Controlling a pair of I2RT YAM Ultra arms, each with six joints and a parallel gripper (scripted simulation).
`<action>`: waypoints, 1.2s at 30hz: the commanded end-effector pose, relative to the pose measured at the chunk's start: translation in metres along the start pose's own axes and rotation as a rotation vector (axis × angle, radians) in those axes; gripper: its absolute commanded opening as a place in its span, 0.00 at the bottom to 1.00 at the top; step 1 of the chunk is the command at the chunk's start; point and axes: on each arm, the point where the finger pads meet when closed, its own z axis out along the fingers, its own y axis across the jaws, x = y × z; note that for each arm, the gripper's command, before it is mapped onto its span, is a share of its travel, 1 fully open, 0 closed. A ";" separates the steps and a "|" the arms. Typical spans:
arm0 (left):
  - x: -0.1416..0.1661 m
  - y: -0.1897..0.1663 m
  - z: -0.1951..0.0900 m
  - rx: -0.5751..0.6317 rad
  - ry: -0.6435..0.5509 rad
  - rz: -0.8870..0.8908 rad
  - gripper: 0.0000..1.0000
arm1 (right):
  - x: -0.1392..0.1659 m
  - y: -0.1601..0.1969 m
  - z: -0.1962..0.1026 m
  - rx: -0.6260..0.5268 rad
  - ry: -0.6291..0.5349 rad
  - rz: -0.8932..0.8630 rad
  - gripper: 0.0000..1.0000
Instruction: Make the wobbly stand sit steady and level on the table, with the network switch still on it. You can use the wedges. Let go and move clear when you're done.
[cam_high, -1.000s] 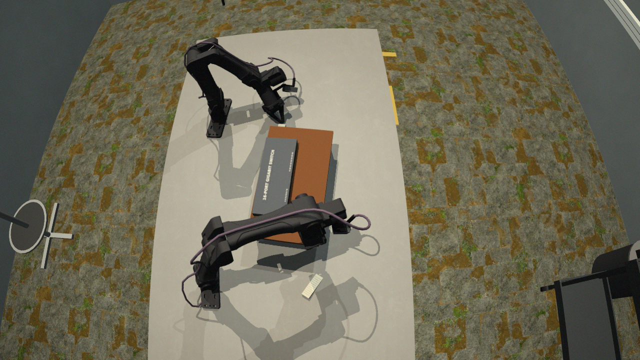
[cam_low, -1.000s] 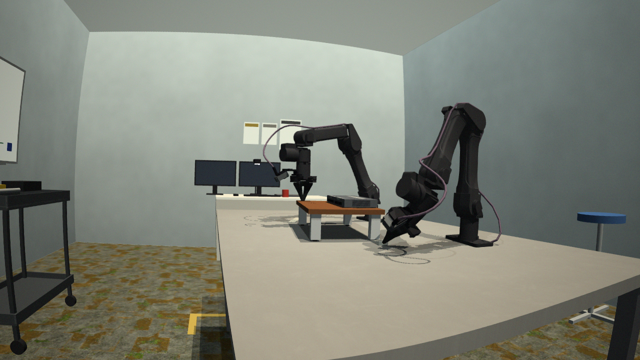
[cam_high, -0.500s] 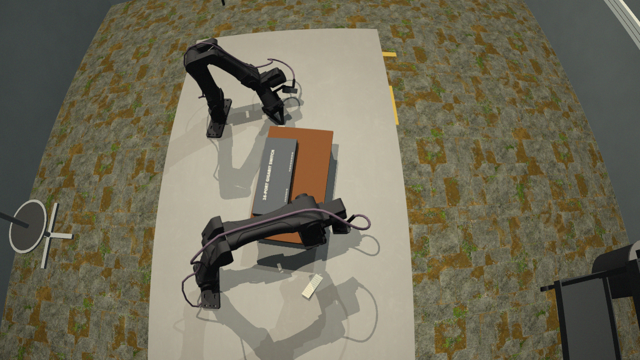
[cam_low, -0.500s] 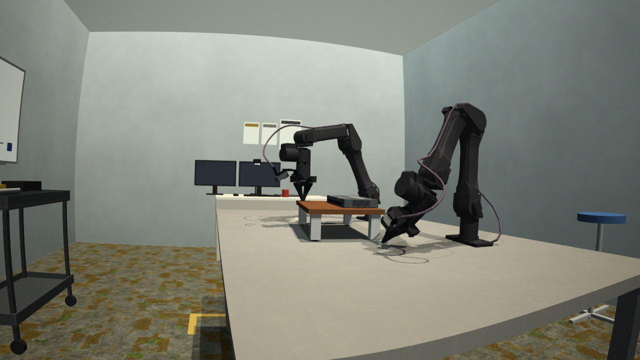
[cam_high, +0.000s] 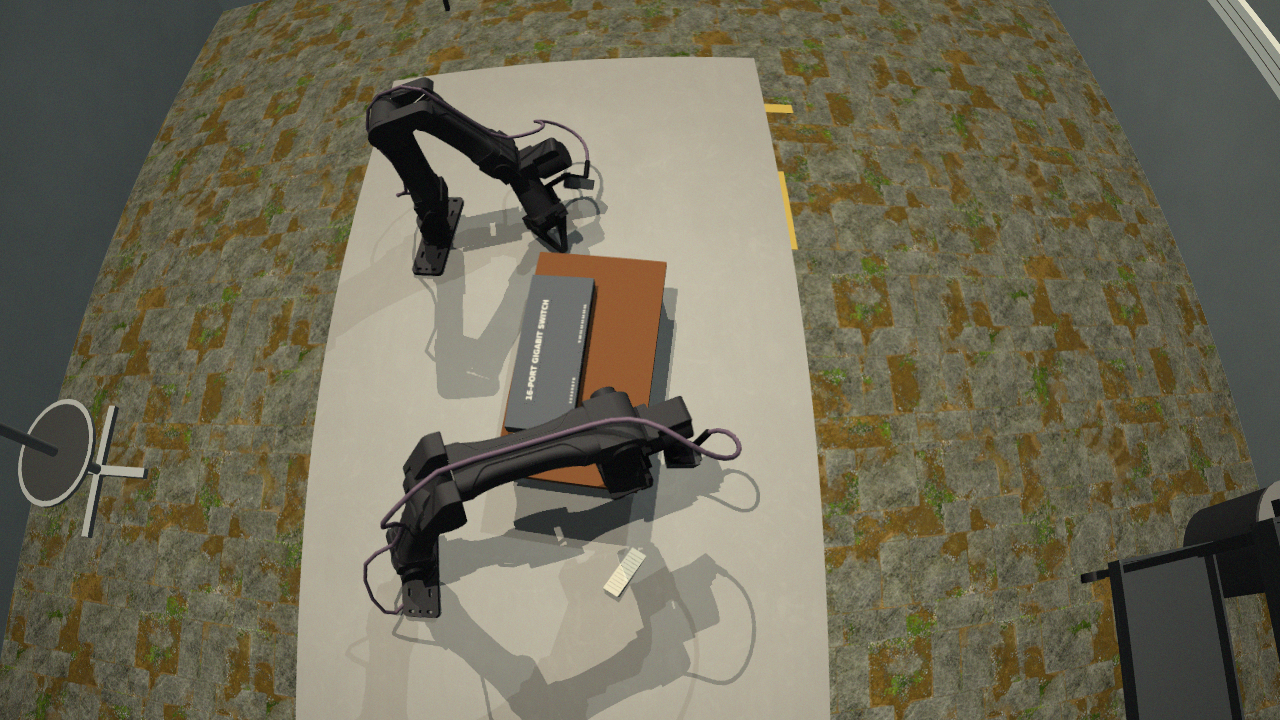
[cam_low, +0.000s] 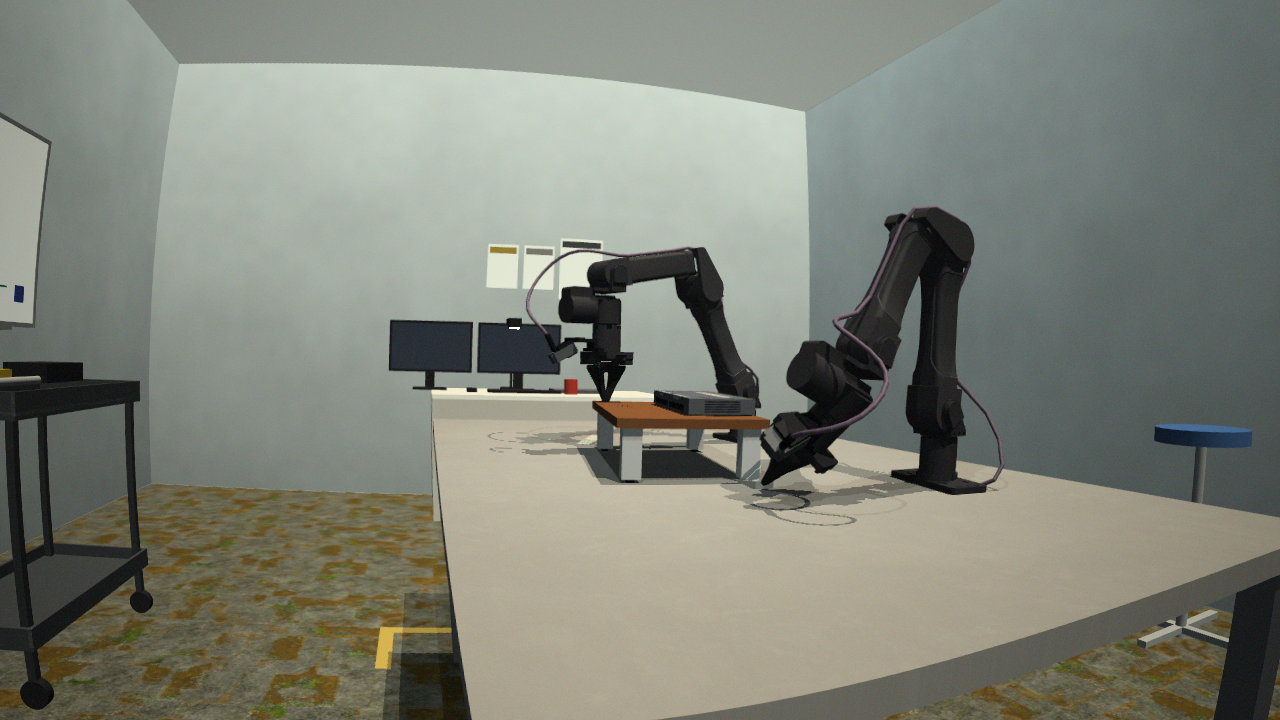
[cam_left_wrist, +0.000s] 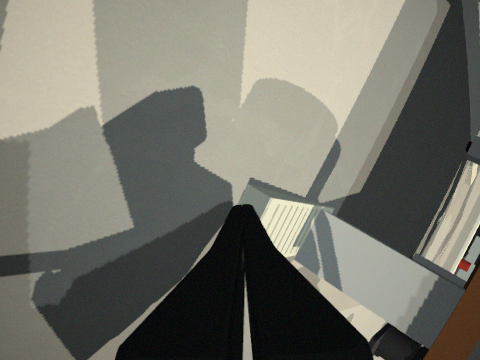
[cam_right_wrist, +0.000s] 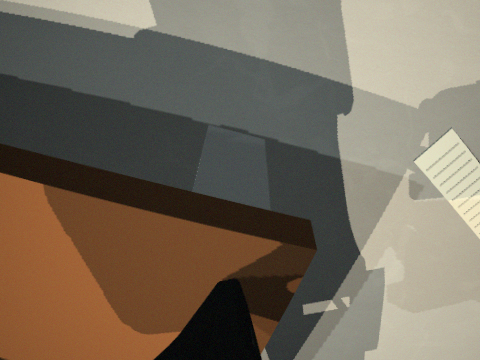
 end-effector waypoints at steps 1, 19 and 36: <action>0.001 -0.008 -0.002 0.028 -0.010 0.033 0.00 | -0.001 0.003 0.004 0.001 -0.001 -0.006 0.00; 0.007 -0.009 0.003 0.015 -0.016 0.017 0.00 | -0.001 0.003 0.004 0.001 -0.001 -0.006 0.00; 0.015 -0.018 0.007 0.035 0.001 0.021 0.00 | 0.000 0.003 0.004 0.001 0.002 -0.006 0.00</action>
